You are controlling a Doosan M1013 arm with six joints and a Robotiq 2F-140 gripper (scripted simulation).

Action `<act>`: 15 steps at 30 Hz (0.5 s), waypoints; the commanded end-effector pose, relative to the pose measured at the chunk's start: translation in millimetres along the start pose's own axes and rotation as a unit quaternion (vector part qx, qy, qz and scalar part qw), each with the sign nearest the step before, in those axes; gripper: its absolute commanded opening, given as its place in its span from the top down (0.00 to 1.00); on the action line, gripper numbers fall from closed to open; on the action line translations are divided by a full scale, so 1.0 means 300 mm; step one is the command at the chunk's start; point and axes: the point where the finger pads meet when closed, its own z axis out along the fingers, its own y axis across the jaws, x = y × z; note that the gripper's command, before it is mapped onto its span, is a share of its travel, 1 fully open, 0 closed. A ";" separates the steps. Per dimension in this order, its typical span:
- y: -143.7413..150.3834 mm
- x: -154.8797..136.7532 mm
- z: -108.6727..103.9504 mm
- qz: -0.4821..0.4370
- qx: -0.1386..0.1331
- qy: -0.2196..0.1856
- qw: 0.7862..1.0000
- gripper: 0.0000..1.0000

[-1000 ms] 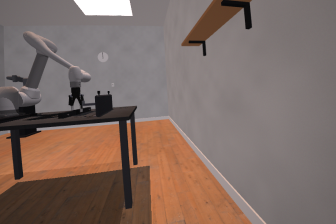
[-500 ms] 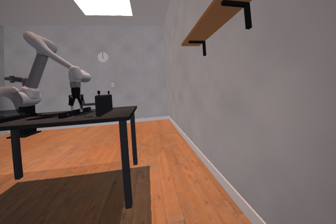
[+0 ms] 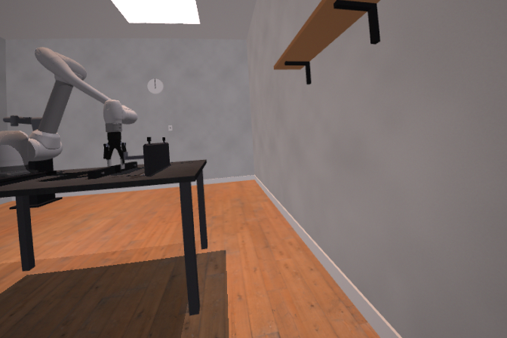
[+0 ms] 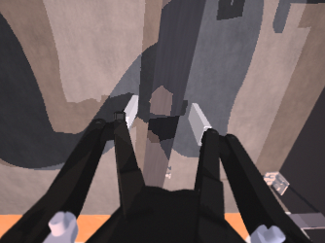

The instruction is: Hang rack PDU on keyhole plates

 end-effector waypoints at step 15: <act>0.000 0.000 0.000 0.000 0.000 0.000 1.000 1.00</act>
